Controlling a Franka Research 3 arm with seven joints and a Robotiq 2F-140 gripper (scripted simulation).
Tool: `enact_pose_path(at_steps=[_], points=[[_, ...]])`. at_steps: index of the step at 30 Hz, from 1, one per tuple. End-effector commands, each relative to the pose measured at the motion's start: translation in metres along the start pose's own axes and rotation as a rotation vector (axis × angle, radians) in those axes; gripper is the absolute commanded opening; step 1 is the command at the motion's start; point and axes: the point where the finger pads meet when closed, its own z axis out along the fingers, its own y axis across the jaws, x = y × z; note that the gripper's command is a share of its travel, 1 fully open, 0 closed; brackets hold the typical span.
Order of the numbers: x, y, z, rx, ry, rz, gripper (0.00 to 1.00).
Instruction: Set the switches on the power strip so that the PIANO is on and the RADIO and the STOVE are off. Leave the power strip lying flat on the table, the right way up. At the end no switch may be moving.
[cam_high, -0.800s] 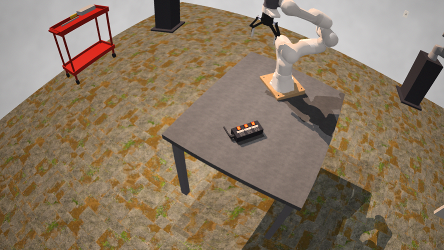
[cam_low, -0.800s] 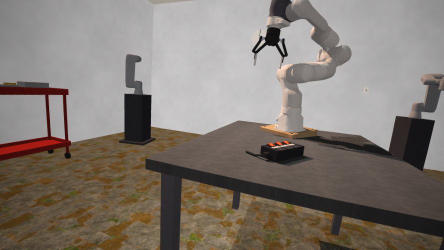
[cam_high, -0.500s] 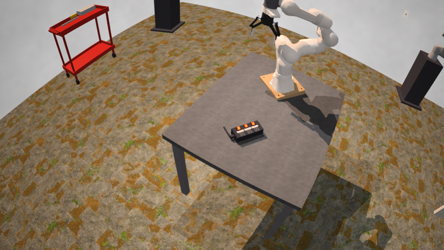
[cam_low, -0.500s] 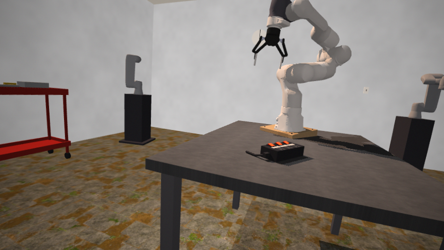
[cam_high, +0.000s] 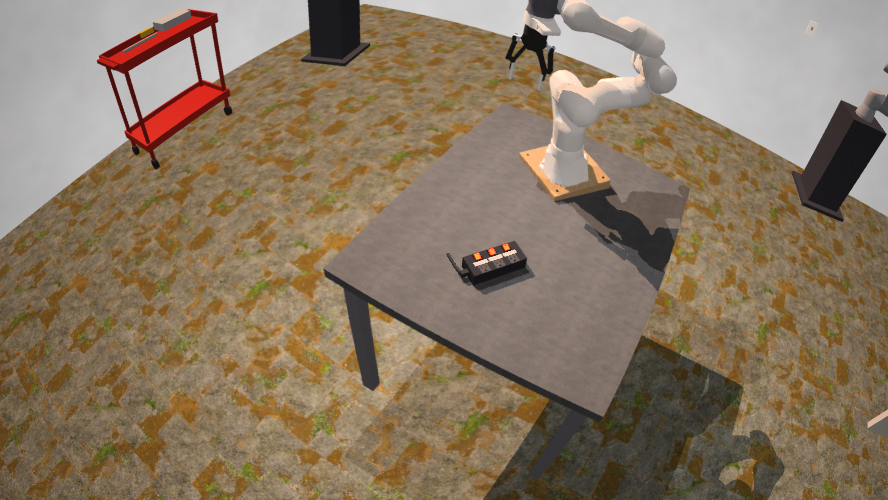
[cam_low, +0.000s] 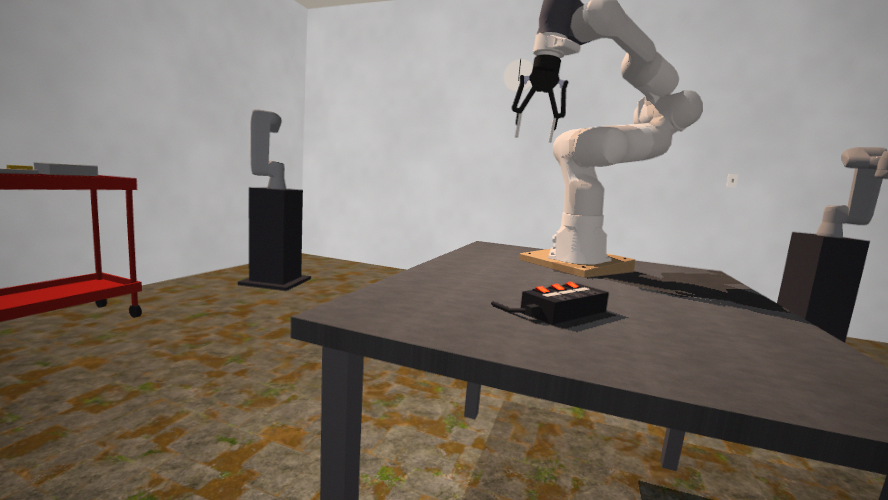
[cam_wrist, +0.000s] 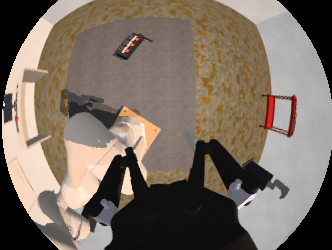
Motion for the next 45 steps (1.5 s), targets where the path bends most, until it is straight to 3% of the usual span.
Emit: enact_pose_path(at_steps=[1,21,27,30,33,34,35,38,39,41,42,44,45], points=[[0.000,0.000,0.000,0.000,0.000,0.000,0.00],[0.000,0.000,0.000,0.000,-0.001,-0.001,0.00],[0.011,0.010,0.000,-0.008,-0.026,-0.013,0.00],[0.034,0.028,0.003,-0.022,-0.073,-0.043,0.00],[0.075,0.051,0.014,-0.040,-0.136,-0.106,0.00],[0.075,0.051,0.014,-0.040,-0.136,-0.106,0.00],[0.093,0.058,0.021,-0.046,-0.158,-0.136,0.00],[0.112,0.064,0.029,-0.051,-0.178,-0.170,0.00],[0.133,0.069,0.040,-0.054,-0.197,-0.208,0.00],[0.133,0.069,0.040,-0.054,-0.197,-0.208,0.00],[0.156,0.072,0.053,-0.056,-0.213,-0.251,0.00],[0.156,0.072,0.053,-0.056,-0.213,-0.251,0.00],[0.179,0.072,0.067,-0.056,-0.225,-0.296,0.00]])
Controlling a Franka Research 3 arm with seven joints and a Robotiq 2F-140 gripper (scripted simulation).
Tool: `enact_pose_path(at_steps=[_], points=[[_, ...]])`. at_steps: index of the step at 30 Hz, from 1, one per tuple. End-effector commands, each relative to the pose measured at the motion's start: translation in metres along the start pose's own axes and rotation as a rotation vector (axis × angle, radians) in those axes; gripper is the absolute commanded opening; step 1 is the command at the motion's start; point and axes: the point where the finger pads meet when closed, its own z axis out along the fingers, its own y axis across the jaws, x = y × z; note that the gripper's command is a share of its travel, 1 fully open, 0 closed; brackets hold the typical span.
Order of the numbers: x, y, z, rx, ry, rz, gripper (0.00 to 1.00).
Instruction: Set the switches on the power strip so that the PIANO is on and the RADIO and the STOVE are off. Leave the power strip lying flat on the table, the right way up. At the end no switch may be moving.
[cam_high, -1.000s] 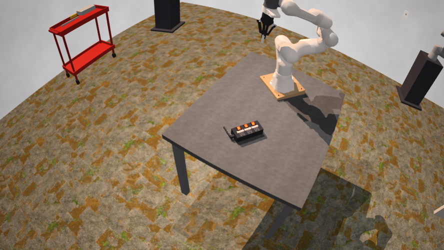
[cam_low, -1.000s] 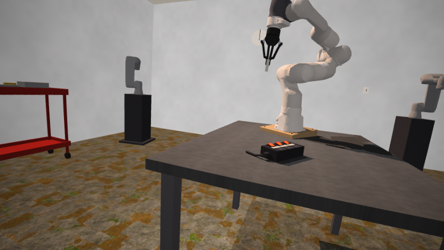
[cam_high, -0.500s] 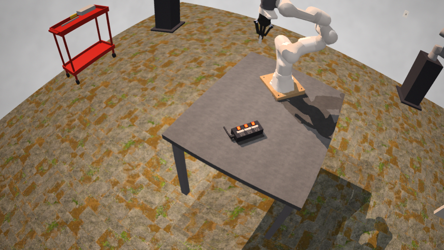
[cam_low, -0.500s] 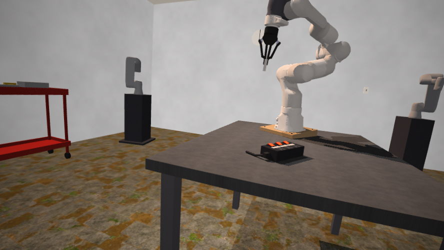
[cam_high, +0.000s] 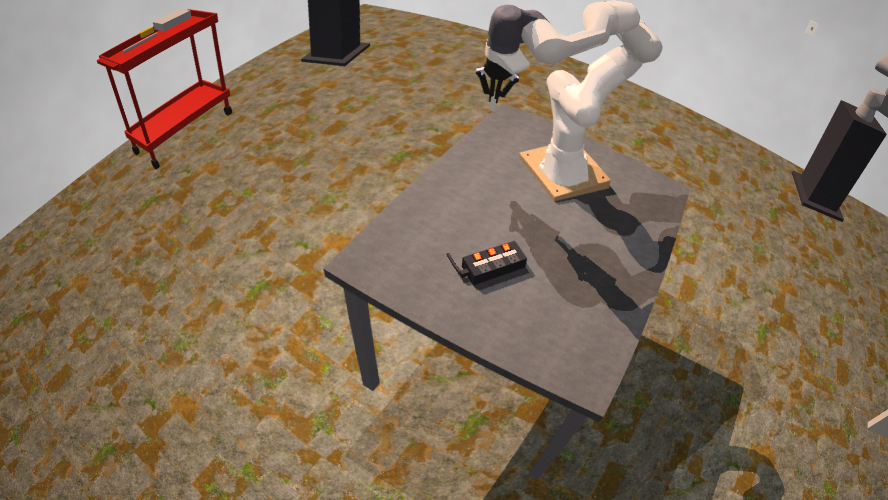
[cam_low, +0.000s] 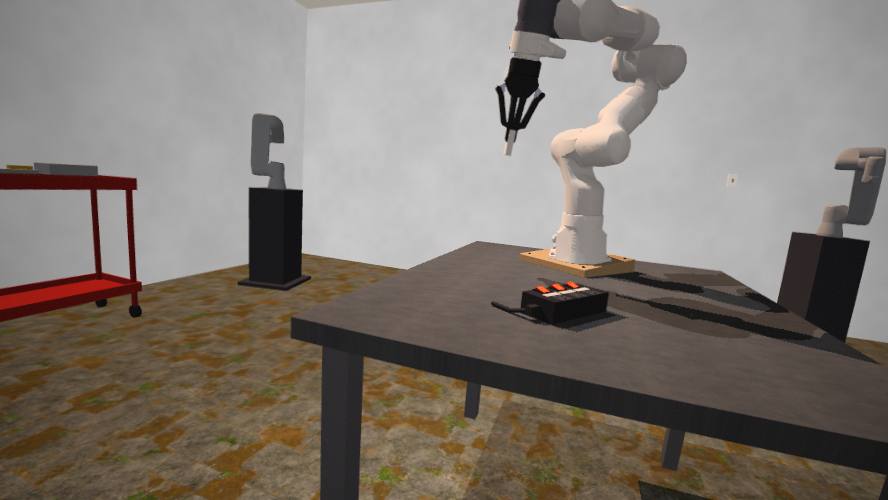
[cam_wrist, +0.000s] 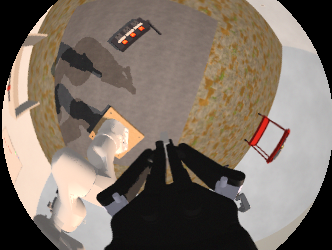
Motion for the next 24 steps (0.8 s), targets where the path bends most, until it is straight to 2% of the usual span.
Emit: enact_pose_path(at_steps=[1,2,4,5,6,7,9,10,11,12,13,14,16,17,18,19,20,21,22,24], points=[[0.039,0.027,0.006,-0.044,0.009,-0.023,0.00],[0.065,0.031,0.016,-0.045,0.001,-0.070,0.00],[0.065,0.031,0.016,-0.045,0.001,-0.070,0.00],[0.092,0.033,0.027,-0.045,-0.004,-0.118,0.00],[0.092,0.033,0.027,-0.045,-0.004,-0.118,0.00],[0.119,0.031,0.038,-0.043,-0.004,-0.166,0.00],[0.119,0.031,0.038,-0.043,-0.004,-0.166,0.00],[0.145,0.027,0.050,-0.039,-0.001,-0.213,0.00],[0.145,0.027,0.050,-0.039,-0.001,-0.213,0.00],[0.169,0.021,0.062,-0.034,0.005,-0.258,0.00],[0.169,0.021,0.062,-0.034,0.005,-0.258,0.00],[0.192,0.013,0.073,-0.027,0.013,-0.300,0.00],[0.192,0.013,0.073,-0.027,0.013,-0.300,0.00],[0.213,0.004,0.083,-0.019,0.023,-0.338,0.00],[0.213,0.004,0.083,-0.019,0.023,-0.338,0.00],[0.232,-0.006,0.092,-0.011,0.034,-0.372,0.00],[0.232,-0.006,0.092,-0.011,0.034,-0.372,0.00],[0.247,-0.015,0.099,-0.002,0.045,-0.401,0.00],[0.247,-0.015,0.099,-0.002,0.045,-0.401,0.00],[0.271,-0.032,0.111,0.012,0.063,-0.444,0.00]])
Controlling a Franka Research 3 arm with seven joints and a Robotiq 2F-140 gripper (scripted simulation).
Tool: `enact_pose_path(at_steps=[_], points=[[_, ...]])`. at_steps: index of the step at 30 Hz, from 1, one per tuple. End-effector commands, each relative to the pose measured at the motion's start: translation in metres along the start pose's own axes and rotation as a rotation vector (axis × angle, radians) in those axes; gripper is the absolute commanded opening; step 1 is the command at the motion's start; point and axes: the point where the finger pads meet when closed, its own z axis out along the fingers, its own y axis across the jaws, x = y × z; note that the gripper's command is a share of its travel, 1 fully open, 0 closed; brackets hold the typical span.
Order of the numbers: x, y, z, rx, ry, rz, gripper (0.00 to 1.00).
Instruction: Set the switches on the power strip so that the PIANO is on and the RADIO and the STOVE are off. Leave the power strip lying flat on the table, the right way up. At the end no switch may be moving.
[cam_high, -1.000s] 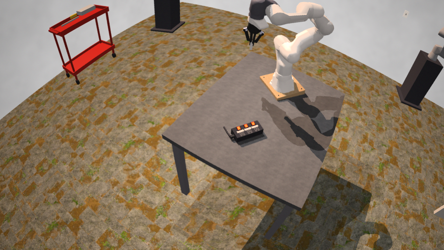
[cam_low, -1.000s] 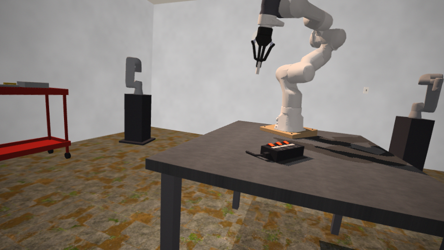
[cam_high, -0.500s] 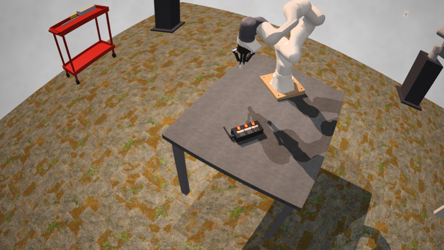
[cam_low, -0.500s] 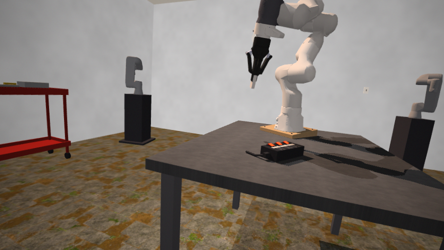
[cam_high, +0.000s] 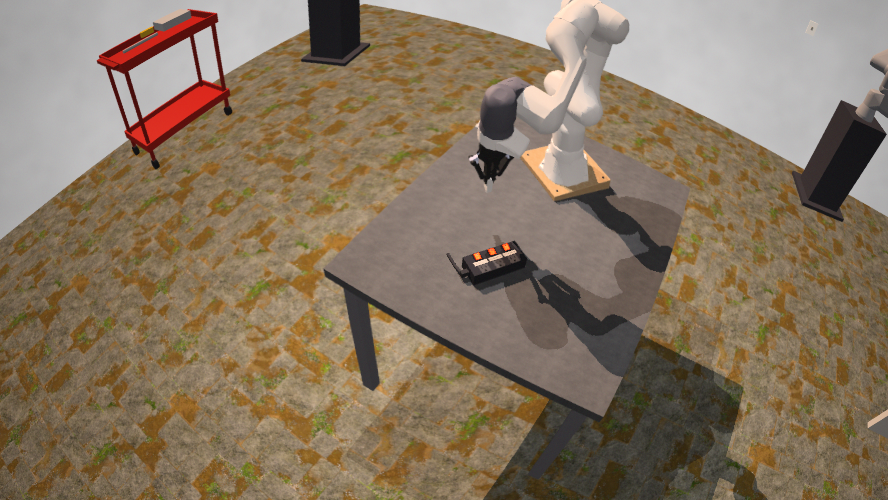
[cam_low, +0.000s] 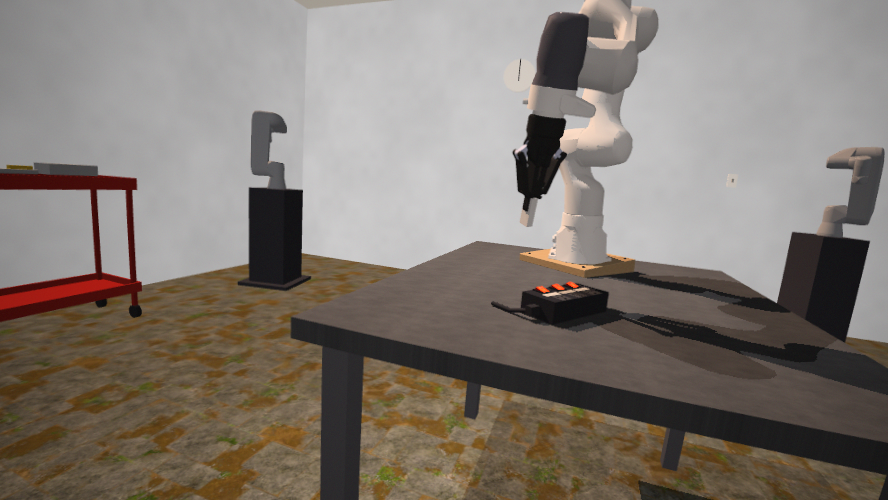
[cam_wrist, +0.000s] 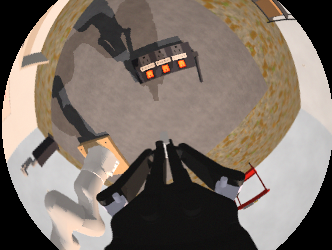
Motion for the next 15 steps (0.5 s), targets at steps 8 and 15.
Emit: enact_pose_path(at_steps=[8,15], points=[[0.062,0.005,0.019,-0.018,0.064,-0.060,0.00],[0.063,0.005,0.019,-0.018,0.065,-0.060,0.00]])
